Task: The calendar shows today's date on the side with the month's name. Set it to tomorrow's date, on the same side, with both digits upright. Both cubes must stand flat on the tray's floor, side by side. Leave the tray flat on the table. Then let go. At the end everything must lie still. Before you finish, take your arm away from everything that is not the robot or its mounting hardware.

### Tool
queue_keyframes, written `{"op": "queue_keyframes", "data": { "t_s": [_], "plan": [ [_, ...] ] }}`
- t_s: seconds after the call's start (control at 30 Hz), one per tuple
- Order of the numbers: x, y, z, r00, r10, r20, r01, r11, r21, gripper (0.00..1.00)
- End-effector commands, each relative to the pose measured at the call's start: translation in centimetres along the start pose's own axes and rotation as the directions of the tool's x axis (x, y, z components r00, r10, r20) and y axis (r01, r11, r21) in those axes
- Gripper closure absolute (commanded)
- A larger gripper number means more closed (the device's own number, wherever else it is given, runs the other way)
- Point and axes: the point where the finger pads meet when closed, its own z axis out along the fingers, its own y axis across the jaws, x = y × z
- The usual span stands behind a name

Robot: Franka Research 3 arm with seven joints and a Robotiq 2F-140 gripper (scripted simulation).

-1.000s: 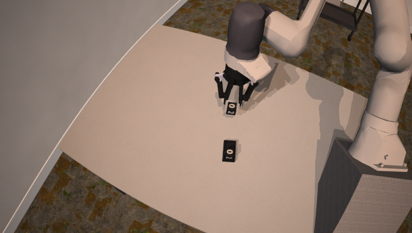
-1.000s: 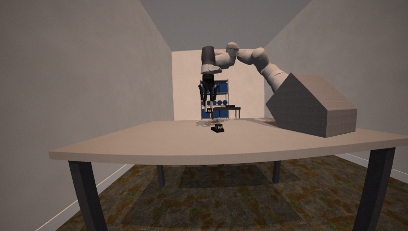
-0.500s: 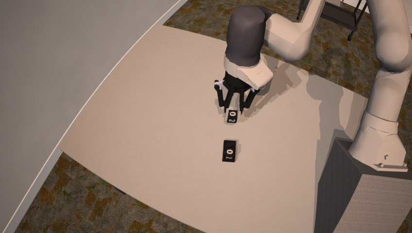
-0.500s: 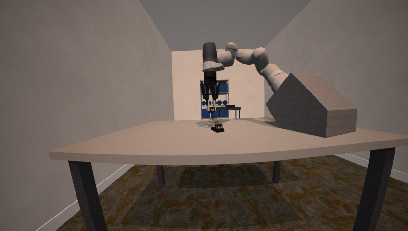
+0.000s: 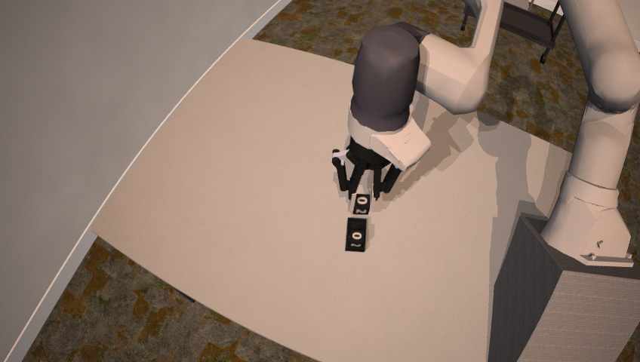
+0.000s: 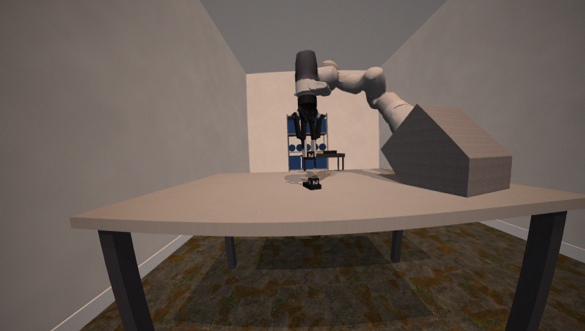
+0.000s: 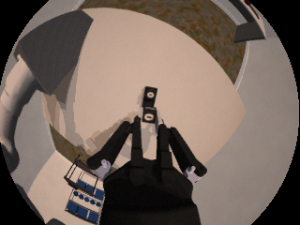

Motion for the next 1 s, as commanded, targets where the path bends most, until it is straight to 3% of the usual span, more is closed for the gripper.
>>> {"op": "queue_keyframes", "data": {
  "t_s": [0.0,0.37,0.8,0.97],
  "plan": [
    [-0.2,0.0,0.0,0.999,0.035,0.009,-0.035,0.999,0.000,0.83],
    [-0.2,0.0,1.2,0.999,0.035,0.009,-0.035,0.999,0.000,0.83],
    [-0.2,0.0,5.1,0.999,0.035,0.009,-0.035,0.999,0.000,0.83],
    [-0.2,0.0,5.8,0.999,0.035,0.009,-0.035,0.999,0.000,0.83]
  ]
}}
